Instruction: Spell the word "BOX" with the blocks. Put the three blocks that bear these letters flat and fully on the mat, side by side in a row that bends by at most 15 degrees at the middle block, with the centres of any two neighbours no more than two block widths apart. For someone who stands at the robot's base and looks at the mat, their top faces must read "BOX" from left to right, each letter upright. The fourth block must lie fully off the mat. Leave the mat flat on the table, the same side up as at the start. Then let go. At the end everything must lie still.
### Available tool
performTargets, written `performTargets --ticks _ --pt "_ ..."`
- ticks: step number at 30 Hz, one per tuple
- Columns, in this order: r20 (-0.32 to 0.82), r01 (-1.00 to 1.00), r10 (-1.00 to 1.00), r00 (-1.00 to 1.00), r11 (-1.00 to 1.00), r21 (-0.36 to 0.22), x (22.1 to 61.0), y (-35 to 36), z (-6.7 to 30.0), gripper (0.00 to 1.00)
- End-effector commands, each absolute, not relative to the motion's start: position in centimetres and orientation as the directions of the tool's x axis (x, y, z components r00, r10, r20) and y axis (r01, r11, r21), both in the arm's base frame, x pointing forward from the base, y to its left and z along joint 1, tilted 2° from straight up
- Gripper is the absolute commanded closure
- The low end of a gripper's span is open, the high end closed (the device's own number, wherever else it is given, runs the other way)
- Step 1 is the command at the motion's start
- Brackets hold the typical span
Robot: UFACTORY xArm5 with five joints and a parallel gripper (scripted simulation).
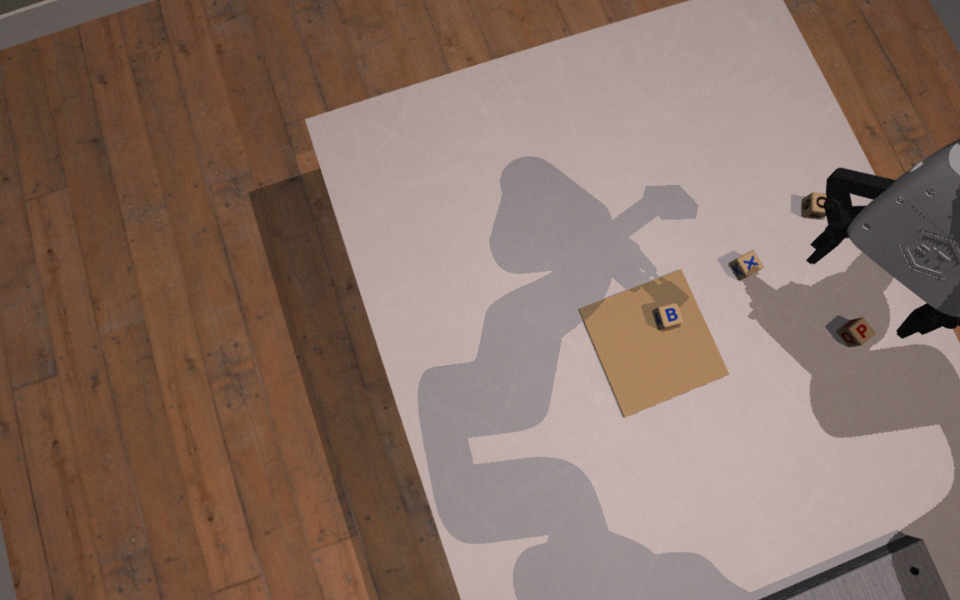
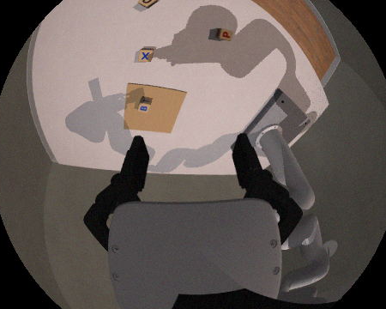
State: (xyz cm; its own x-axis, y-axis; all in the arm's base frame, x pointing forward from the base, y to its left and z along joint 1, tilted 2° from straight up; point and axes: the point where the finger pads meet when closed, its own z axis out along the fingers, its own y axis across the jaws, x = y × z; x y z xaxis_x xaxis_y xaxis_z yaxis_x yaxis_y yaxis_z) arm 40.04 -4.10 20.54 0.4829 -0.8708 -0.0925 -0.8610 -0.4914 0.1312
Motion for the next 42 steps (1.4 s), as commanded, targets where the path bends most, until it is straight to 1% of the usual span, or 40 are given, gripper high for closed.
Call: performTargets --ticks 1,2,9,16,18,19,33,35,36,42 --pt "-0.091 -0.813 -0.82 0.565 -0.572 0.108 40.2 -3.7 21.1 0.0" --pt "-0.091 -0.778 -0.784 0.615 -0.621 0.096 40.2 -3.5 21.3 0.0" --pt "-0.087 -0.689 -0.693 0.716 -0.721 0.072 40.2 -3.0 21.9 0.0" --pt "-0.078 -0.58 -0.582 0.81 -0.813 0.049 40.2 -2.4 22.5 0.0" --pt "-0.078 -0.58 -0.582 0.81 -0.813 0.049 40.2 -2.4 22.5 0.0" --pt "-0.072 -0.53 -0.531 0.844 -0.847 0.04 40.2 -2.2 22.7 0.0" --pt "-0.04 -0.276 -0.277 0.96 -0.961 0.01 40.1 -1.1 23.9 0.0" --pt "-0.04 -0.276 -0.277 0.96 -0.961 0.01 40.1 -1.1 23.9 0.0" --pt "-0.032 -0.218 -0.218 0.976 -0.976 0.006 40.1 -0.9 24.1 0.0" --pt "-0.015 -0.104 -0.104 0.994 -0.995 0.001 40.1 -0.4 24.6 0.0"
